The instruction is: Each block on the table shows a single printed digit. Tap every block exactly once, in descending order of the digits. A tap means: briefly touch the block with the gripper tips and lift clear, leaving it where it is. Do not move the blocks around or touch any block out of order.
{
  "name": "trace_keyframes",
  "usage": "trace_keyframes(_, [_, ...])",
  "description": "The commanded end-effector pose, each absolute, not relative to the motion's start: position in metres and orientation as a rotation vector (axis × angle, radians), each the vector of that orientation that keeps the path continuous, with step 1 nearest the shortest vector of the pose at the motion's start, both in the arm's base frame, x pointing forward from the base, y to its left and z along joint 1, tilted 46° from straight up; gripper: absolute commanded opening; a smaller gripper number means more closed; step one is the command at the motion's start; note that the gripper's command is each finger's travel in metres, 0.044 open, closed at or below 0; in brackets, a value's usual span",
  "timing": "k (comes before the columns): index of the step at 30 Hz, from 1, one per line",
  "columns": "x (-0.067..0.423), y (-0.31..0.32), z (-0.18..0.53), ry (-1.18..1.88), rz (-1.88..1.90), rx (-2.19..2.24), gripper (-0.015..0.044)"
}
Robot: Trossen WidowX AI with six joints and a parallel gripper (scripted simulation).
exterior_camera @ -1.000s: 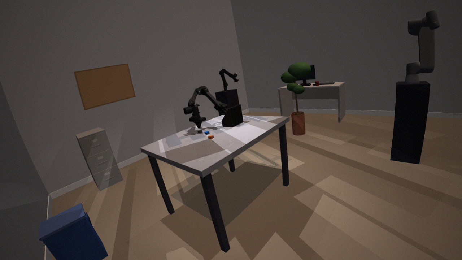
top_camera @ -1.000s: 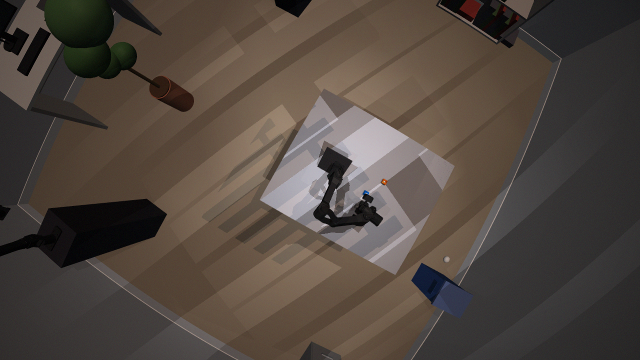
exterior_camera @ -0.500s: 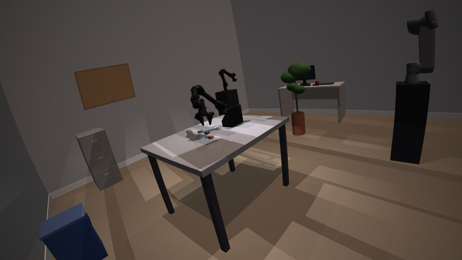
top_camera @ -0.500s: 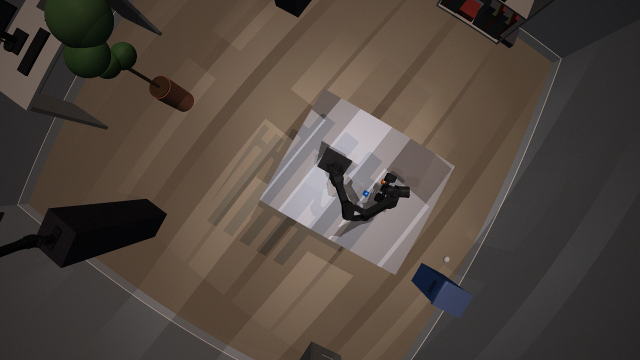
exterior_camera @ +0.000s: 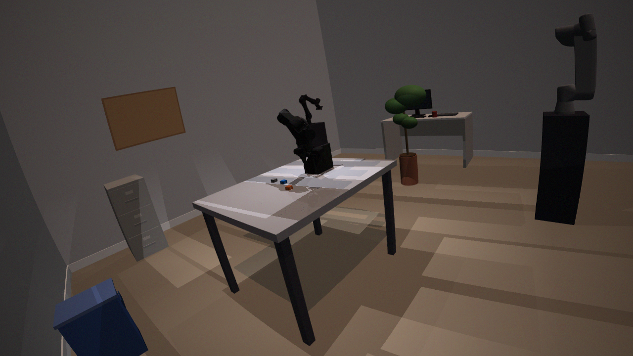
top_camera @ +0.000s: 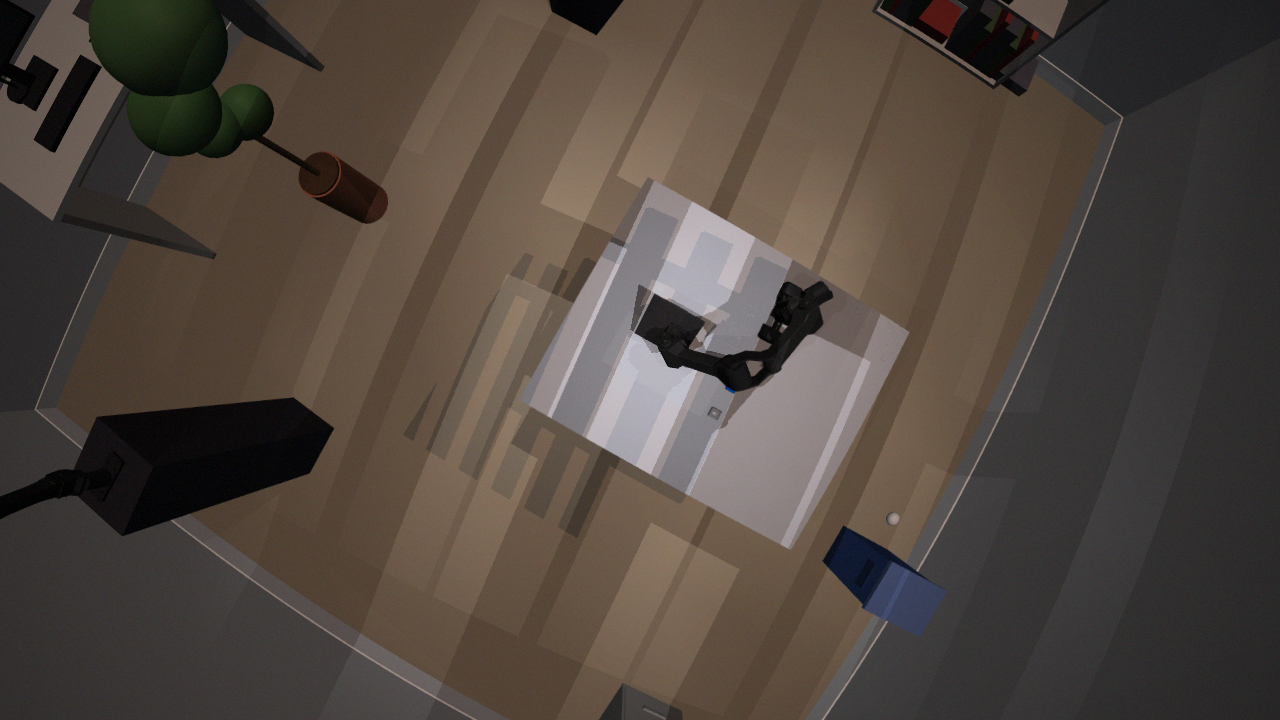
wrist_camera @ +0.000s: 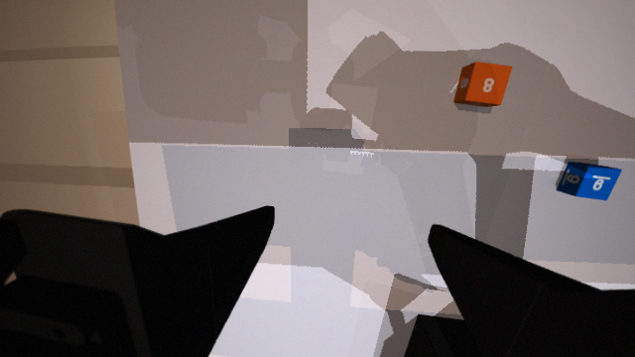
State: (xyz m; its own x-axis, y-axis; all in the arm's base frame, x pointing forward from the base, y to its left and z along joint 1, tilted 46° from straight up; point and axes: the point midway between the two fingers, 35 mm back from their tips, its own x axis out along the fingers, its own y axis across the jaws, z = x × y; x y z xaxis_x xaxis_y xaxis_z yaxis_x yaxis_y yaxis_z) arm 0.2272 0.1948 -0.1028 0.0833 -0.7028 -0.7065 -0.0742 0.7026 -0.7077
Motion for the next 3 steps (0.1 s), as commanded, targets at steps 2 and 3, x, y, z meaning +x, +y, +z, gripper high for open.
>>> trace_keyframes(2, [0.2292,0.1972,-0.1046,1.429,-0.552,-0.66,0.04])
trace_keyframes(3, [0.2292,0.1972,-0.1046,1.429,-0.552,-0.66,0.04])
